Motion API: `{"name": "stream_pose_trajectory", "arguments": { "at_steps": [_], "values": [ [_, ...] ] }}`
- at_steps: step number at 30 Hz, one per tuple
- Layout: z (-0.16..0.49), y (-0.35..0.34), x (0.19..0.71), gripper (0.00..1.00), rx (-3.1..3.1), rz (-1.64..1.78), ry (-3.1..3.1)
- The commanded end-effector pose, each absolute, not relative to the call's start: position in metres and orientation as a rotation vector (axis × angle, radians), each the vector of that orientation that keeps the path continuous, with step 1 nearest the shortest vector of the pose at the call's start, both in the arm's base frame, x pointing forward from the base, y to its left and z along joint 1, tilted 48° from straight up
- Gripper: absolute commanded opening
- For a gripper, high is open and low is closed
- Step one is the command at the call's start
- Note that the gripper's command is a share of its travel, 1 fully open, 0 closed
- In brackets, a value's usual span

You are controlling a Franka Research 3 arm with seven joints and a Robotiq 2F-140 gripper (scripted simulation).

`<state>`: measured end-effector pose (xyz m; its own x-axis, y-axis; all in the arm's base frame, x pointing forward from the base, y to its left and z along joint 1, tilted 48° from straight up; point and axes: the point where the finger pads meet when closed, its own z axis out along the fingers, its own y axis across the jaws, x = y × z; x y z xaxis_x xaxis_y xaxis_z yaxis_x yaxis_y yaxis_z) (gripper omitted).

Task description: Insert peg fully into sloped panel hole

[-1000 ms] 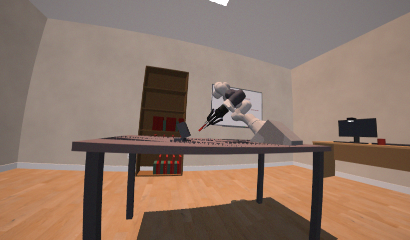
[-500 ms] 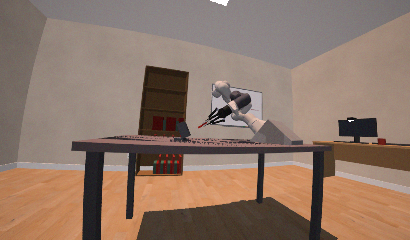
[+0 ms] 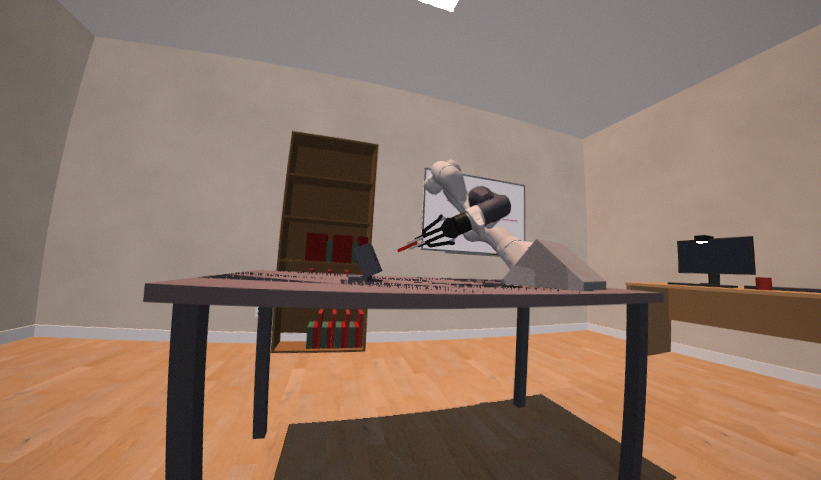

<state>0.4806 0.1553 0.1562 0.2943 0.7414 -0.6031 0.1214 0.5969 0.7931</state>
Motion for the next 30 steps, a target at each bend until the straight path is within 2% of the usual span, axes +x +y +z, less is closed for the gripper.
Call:
{"name": "stream_pose_trajectory", "arguments": {
  "at_steps": [1, 17, 30],
  "values": [
    [0.160, 0.158, 0.485, 0.00, 0.848, 0.498, 1.225],
    [0.162, 0.147, 0.533, 0.00, 0.848, 0.497, 1.225],
    [0.162, 0.143, 0.538, 0.00, 0.848, 0.497, 1.225]
  ]
}}
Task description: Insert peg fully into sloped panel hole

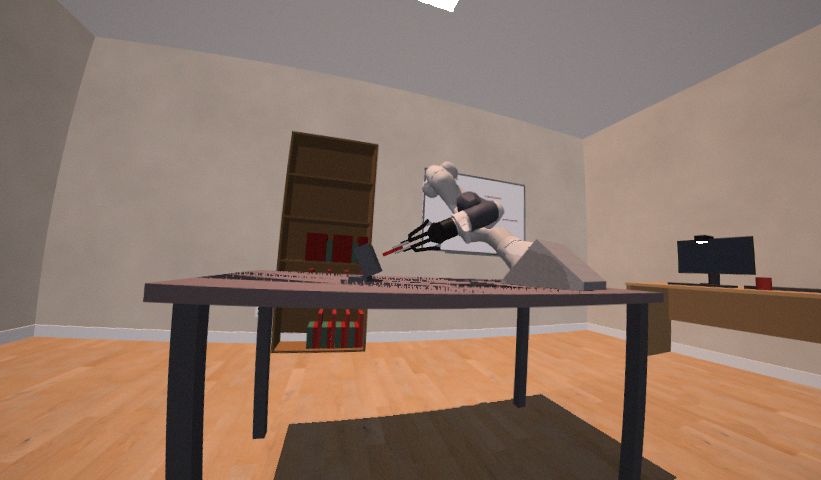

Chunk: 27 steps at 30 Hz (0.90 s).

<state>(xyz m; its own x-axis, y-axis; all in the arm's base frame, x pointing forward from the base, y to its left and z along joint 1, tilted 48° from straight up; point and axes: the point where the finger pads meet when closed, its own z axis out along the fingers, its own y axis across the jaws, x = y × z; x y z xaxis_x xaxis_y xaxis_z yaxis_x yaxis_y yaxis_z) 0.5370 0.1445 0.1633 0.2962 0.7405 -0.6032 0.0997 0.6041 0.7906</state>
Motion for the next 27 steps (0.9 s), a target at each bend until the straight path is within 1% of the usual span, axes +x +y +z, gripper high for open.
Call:
{"name": "stream_pose_trajectory", "arguments": {
  "at_steps": [1, 27],
  "values": [
    [0.163, 0.143, 0.538, 0.00, 0.848, 0.497, 1.225],
    [0.166, 0.136, 0.561, 0.00, 0.848, 0.497, 1.225]
  ]
}}
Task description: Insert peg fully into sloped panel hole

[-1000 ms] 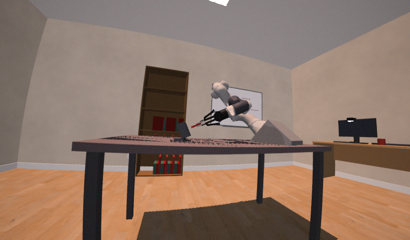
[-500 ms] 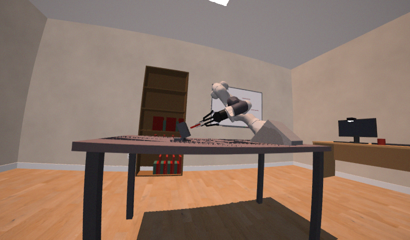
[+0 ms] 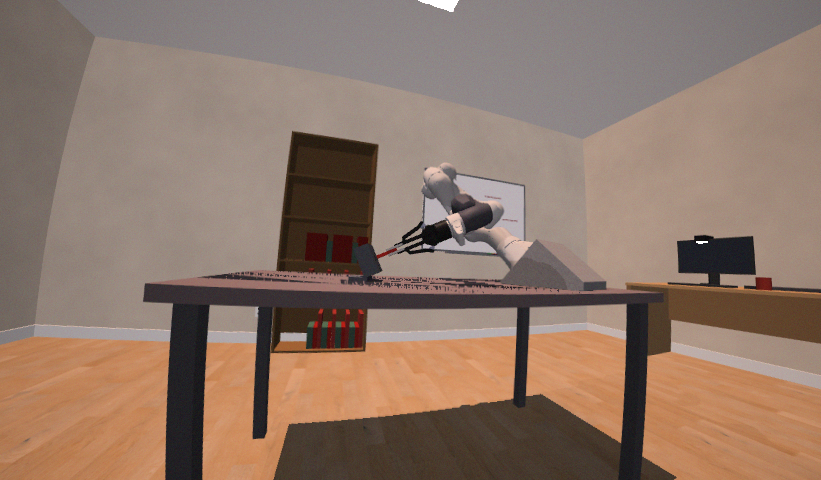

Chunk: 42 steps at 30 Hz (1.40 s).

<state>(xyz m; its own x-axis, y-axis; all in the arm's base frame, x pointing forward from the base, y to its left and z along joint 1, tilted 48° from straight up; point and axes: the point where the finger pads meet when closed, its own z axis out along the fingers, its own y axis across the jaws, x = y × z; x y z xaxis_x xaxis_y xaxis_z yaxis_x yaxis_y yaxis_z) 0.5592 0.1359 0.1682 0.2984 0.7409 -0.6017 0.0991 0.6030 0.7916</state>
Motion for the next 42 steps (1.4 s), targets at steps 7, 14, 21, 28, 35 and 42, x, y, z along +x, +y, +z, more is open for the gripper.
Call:
{"name": "stream_pose_trajectory", "arguments": {
  "at_steps": [7, 14, 21, 28, 35, 42],
  "values": [
    [0.166, 0.135, 0.565, 0.00, 0.848, 0.497, 1.225],
    [0.167, 0.132, 0.573, 0.00, 0.848, 0.497, 1.225],
    [0.167, 0.131, 0.578, 0.00, 0.848, 0.497, 1.225],
    [0.167, 0.128, 0.585, 0.00, 0.848, 0.497, 1.225],
    [0.168, 0.127, 0.590, 0.00, 0.848, 0.497, 1.225],
    [0.170, 0.127, 0.589, 0.00, 0.851, 0.503, 1.217]
  ]
}}
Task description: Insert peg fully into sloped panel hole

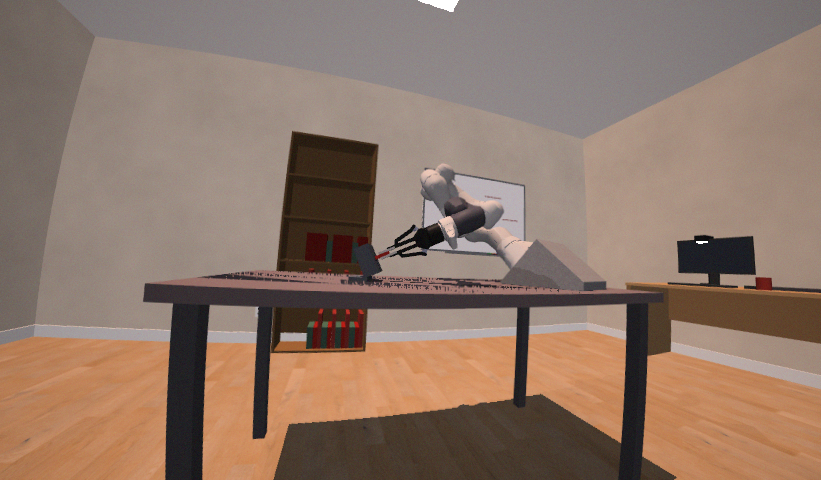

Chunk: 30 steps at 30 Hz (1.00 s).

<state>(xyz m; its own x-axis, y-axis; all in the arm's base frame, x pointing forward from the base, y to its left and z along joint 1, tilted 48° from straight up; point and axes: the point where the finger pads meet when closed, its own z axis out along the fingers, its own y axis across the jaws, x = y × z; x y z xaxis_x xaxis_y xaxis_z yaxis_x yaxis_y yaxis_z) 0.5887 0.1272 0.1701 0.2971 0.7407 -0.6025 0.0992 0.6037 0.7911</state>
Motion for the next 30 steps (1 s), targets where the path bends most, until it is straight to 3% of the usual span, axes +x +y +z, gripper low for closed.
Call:
{"name": "stream_pose_trajectory", "arguments": {
  "at_steps": [1, 9, 30],
  "values": [
    [0.1700, 0.1273, 0.5886, 0.00, 0.851, 0.503, 1.217],
    [0.1700, 0.1273, 0.5886, 0.05, 0.851, 0.503, 1.217],
    [0.1700, 0.1273, 0.5886, 0.39, 0.851, 0.503, 1.217]
  ]
}}
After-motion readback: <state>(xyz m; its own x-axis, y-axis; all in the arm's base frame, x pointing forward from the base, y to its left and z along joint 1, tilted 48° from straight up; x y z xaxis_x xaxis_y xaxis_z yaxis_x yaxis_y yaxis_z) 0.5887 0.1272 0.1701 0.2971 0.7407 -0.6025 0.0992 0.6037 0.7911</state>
